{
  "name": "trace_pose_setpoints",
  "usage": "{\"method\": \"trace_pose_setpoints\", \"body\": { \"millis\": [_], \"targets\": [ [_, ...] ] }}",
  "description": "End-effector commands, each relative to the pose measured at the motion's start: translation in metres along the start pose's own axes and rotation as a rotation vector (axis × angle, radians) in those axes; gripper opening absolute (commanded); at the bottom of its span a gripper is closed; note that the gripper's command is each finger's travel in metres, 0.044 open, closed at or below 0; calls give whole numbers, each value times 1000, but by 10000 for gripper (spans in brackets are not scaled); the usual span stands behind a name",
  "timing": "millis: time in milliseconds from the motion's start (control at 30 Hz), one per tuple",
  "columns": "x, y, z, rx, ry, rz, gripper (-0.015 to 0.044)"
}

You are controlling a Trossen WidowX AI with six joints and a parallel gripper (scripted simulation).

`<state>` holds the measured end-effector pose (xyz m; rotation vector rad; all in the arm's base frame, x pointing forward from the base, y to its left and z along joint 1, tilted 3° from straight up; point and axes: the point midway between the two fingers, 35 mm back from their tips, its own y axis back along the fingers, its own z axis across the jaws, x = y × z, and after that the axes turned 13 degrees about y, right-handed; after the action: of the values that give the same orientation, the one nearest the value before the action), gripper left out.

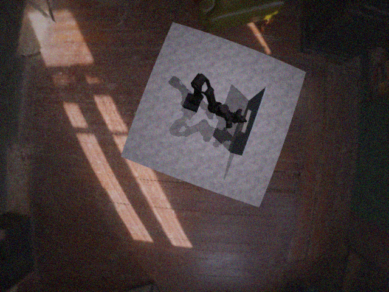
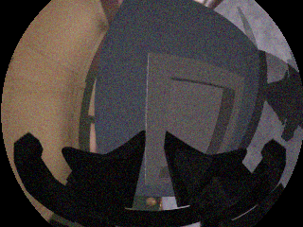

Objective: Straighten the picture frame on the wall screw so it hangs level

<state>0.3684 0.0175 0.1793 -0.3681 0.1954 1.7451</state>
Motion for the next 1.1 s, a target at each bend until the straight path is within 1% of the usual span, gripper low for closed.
{"method": "trace_pose_setpoints", "body": {
  "millis": [0,33,67,1067],
  "targets": [
    [0,0,-1,3,-2,-2,36],
    [0,0,-1,3,-2,-2,10],
    [0,0,-1,3,-2,-2,0],
    [-1,0,6,3,-2,-2,0]
  ]
}}
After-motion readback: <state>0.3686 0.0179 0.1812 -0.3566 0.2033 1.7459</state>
